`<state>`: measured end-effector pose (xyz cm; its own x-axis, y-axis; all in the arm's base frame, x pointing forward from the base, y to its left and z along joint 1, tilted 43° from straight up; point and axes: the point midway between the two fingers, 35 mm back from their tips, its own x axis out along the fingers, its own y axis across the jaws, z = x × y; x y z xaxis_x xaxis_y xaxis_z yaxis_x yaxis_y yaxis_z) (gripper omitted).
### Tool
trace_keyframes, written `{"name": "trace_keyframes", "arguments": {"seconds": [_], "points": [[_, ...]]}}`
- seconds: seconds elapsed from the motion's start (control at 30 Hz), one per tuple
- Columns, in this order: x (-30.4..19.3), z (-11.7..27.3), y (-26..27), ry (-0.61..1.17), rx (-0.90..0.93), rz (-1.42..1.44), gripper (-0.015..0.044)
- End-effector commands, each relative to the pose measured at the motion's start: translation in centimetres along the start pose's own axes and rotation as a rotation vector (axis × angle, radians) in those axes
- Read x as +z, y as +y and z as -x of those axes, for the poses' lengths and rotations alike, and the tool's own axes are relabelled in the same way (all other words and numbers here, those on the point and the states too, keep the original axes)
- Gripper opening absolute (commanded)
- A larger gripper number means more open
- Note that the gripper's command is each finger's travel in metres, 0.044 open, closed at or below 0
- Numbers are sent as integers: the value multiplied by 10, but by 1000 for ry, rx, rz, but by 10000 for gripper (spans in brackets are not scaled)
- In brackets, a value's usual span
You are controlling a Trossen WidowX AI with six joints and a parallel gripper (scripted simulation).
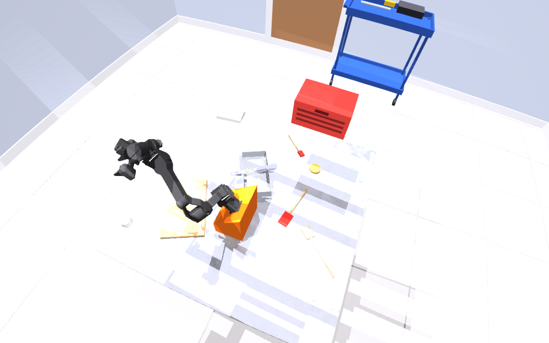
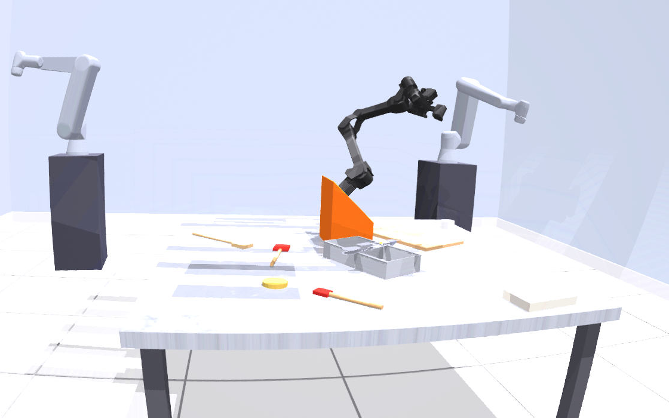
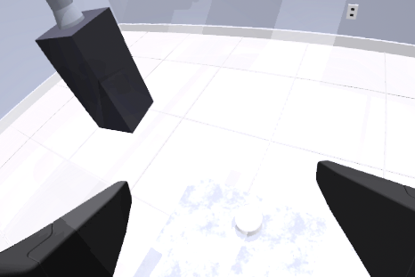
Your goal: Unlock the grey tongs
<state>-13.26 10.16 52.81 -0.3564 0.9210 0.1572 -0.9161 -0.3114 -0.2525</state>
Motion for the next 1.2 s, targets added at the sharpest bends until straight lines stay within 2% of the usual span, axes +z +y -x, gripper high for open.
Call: {"name": "trace_keyframes", "arguments": {"seconds": [0.0, 0.13, 0.17, 0.53, 0.93, 1.17], "points": [[0, -1, -3, -1, -7, -2, 374], [0, -2, -25, -34, -63, -24, 269], [0, -2, -33, -51, -68, -45, 260], [-10, -2, -82, -71, -191, -57, 260], [-40, 8, -161, -71, -360, -32, 260], [-80, 30, -230, 5, -520, 26, 260]]}}
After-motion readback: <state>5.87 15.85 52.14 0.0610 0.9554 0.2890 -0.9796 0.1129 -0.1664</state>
